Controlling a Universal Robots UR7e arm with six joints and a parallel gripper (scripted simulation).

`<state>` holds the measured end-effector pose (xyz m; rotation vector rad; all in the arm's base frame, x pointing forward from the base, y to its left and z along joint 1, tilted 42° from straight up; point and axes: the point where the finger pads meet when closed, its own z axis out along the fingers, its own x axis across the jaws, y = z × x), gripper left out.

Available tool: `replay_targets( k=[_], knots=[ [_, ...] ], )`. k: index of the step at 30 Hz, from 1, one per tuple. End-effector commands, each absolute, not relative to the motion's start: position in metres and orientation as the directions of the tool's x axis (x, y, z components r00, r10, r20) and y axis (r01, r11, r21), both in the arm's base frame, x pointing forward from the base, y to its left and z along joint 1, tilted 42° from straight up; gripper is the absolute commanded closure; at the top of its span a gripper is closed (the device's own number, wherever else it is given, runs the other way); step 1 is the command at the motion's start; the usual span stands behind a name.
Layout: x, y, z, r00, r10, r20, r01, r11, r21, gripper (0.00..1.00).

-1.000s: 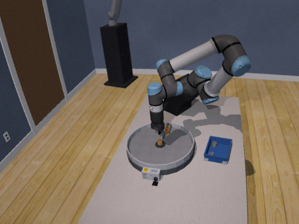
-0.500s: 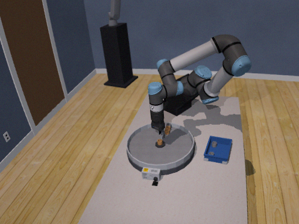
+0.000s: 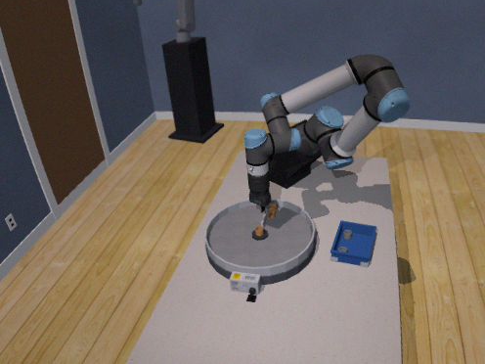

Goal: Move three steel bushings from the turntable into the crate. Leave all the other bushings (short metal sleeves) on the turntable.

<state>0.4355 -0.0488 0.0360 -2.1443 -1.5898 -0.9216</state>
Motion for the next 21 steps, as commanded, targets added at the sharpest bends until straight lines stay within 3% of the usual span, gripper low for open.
replay_targets(
  k=[1,4,16,21],
  knots=[
    [0.418,-0.047,0.03,0.174,0.732,0.659,0.935,-0.332,0.122,0.6],
    [0.392,-0.043,0.02,0.174,0.732,0.659,0.935,-0.332,0.122,0.6],
    [0.392,-0.043,0.02,0.174,0.732,0.659,0.935,-0.332,0.122,0.6],
    [0.348,-0.036,0.004,0.174,0.732,0.659,0.935,-0.332,0.122,0.6]
  ],
)
